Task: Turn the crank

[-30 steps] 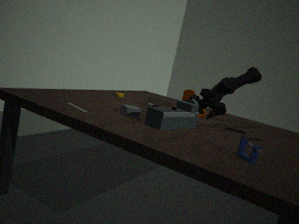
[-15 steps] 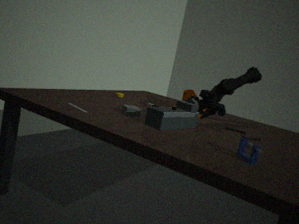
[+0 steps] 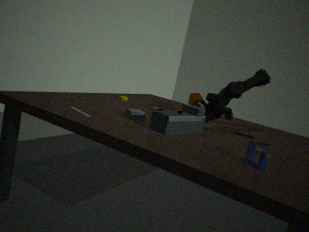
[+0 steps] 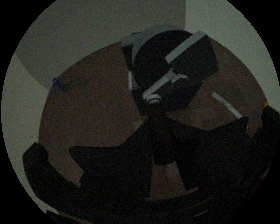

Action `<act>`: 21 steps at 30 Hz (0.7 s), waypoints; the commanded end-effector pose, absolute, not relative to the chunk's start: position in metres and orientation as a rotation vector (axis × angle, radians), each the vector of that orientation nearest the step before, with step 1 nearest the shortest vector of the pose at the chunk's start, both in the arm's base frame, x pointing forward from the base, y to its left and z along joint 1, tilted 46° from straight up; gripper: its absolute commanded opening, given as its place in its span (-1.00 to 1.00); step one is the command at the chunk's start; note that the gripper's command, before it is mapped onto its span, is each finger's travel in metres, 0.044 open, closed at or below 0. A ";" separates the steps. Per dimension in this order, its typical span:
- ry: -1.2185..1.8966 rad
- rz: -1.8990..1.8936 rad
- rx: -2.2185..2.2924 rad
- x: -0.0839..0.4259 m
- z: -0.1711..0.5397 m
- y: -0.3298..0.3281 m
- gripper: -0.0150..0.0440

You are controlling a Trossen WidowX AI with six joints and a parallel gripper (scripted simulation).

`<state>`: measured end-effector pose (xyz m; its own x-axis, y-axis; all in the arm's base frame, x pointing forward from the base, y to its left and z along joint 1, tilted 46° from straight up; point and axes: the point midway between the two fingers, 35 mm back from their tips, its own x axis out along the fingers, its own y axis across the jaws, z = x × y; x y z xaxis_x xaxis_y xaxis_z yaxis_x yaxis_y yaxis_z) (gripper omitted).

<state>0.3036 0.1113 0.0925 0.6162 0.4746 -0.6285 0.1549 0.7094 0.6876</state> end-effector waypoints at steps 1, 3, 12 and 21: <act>0.910 0.207 0.787 0.304 0.093 0.111 -0.49; 0.910 0.207 0.787 0.304 0.094 0.111 -0.49; 0.910 0.207 0.787 0.305 0.099 0.111 -0.49; 0.910 0.207 0.787 0.305 0.104 0.110 -0.49</act>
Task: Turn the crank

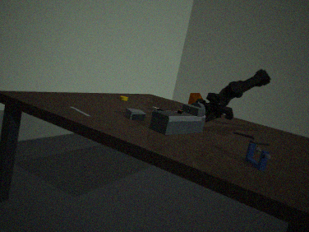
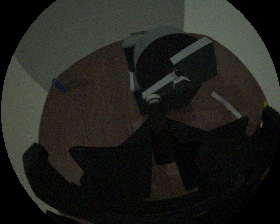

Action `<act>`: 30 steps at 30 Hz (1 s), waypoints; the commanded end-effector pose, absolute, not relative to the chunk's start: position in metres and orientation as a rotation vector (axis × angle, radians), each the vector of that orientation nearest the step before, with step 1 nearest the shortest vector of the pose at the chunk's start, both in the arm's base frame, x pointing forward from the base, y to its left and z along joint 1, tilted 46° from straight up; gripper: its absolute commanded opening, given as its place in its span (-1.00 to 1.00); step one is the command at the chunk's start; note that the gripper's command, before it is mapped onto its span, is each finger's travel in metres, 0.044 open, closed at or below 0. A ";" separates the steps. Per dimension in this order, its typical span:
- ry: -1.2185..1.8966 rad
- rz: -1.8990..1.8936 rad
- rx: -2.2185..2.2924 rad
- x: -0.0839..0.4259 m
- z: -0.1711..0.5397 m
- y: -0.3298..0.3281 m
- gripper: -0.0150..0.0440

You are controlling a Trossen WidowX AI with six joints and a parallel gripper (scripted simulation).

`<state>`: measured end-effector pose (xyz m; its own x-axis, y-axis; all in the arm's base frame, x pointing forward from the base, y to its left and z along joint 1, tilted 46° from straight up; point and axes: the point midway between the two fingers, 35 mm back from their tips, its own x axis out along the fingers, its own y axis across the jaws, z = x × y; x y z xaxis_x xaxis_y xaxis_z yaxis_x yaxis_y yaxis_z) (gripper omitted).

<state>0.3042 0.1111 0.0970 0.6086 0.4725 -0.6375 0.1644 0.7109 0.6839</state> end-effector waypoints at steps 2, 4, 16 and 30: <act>0.910 0.207 0.787 0.305 0.105 0.110 -0.49; 0.910 0.207 0.787 0.306 0.106 0.110 -0.49; 0.910 0.207 0.786 0.306 0.111 0.106 -0.49; 0.910 0.207 0.786 0.307 0.117 0.100 -0.49</act>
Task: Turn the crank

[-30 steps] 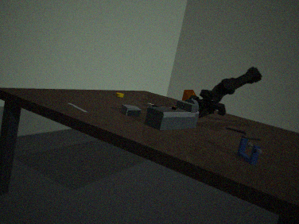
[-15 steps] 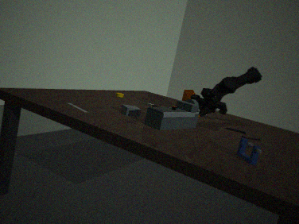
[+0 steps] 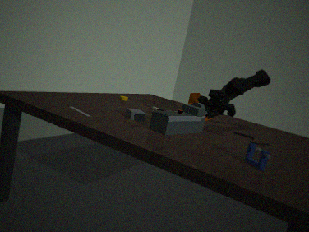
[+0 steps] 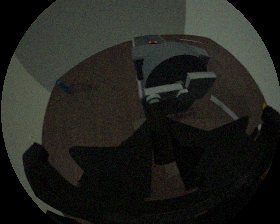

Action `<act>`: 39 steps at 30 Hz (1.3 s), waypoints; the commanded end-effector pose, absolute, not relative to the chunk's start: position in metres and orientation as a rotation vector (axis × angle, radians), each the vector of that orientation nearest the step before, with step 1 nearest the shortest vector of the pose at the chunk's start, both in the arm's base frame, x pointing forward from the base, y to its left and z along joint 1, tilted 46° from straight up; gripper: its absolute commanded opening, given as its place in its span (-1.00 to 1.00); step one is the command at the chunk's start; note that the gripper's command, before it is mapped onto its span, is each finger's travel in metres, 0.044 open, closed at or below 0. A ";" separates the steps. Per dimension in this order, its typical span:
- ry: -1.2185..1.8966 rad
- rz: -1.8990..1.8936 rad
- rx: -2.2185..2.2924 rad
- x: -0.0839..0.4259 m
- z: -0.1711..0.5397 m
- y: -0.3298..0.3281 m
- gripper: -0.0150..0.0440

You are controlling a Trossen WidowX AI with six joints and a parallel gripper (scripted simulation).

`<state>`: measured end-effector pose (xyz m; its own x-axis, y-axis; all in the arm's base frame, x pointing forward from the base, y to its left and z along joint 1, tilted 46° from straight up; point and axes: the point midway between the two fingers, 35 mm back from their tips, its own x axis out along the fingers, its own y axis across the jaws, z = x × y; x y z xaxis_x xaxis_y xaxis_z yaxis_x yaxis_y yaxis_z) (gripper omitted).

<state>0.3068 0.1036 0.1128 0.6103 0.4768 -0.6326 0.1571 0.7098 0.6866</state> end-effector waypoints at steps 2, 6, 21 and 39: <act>0.910 0.207 0.786 0.307 0.118 0.099 -0.49; 0.910 0.207 0.786 0.308 0.119 0.097 -0.49; 0.910 0.206 0.785 0.308 0.122 0.089 -0.49; 0.910 0.206 0.785 0.308 0.123 0.081 -0.49</act>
